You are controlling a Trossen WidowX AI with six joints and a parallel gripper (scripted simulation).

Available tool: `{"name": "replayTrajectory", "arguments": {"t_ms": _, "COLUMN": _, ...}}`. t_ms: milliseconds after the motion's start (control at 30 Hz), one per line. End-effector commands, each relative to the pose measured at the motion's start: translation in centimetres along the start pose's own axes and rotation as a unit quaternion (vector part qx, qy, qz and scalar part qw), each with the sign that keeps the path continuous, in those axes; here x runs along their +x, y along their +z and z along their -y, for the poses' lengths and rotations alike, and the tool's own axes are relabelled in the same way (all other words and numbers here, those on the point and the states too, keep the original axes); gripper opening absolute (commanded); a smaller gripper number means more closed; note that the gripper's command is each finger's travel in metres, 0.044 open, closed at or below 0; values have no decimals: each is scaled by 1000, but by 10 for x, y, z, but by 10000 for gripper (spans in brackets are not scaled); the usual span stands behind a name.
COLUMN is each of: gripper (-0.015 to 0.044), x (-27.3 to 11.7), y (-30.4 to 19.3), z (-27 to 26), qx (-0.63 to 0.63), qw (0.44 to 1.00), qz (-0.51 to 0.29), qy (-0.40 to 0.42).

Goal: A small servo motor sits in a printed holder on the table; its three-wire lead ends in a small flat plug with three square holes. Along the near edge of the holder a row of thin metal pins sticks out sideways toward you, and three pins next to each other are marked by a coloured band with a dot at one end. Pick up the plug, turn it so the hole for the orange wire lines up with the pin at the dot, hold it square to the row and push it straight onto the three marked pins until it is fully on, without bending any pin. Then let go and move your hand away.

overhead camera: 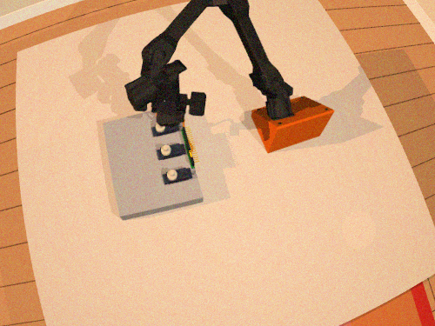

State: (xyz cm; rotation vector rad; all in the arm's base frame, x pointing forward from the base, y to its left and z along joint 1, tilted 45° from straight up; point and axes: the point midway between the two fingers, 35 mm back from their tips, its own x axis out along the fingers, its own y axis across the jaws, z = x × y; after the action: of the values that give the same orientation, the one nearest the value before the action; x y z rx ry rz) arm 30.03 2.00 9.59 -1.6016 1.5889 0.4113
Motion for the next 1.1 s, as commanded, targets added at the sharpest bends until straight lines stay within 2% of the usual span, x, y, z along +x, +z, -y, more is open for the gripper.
{"name": "replayTrajectory", "arguments": {"t_ms": 0, "gripper": 0, "x": 1, "y": 11, "z": -14, "qx": 45, "qw": 999, "qz": 1, "qy": 5}}
{"name": "replayTrajectory", "arguments": {"t_ms": 533, "gripper": 0, "x": 1, "y": 38, "z": -59, "qx": 237, "qw": 971, "qz": 2, "qy": 9}}
{"name": "replayTrajectory", "arguments": {"t_ms": 1067, "gripper": 0, "x": 3, "y": 53, "z": -106, "qx": 421, "qw": 907, "qz": -5, "qy": 7}}
